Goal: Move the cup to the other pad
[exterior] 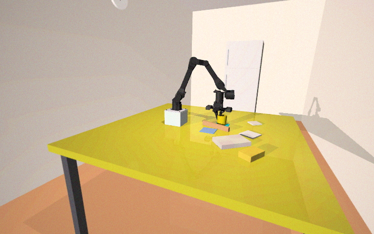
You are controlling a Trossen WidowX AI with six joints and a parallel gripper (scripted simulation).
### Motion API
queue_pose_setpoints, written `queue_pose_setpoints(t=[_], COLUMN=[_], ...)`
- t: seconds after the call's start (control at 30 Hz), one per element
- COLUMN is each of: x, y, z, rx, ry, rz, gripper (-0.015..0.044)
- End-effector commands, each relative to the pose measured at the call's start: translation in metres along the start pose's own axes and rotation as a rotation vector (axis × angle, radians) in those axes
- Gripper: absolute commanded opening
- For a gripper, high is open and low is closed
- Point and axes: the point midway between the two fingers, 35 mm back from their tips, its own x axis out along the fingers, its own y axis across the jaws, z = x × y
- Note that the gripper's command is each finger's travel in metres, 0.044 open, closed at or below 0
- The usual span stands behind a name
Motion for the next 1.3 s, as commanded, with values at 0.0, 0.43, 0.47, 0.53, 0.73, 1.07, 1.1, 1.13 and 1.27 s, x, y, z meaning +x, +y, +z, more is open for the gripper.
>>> queue_pose_setpoints(t=[0.0,0.43,0.47,0.53,0.73,1.07,1.1,1.13,1.27], x=[-0.001,-0.001,-0.001,-0.001,-0.002,-0.018,-0.02,-0.022,-0.028], y=[0.0,0.0,0.0,0.0,0.0,0.001,0.001,0.001,0.001], z=[0.0,0.0,0.0,0.0,0.0,0.0,0.0,0.0,0.0], rx=[0.0,0.0,0.0,0.0,0.0,0.001,0.001,0.001,0.001], ry=[0.0,0.0,0.0,0.0,0.0,0.001,0.001,0.002,0.002], rz=[0.001,0.001,0.001,0.001,0.001,0.0,0.0,0.0,0.0], gripper=[0.0,0.0131,0.0147,0.0147,0.0147,0.0147,0.0147,0.0147,0.0147])
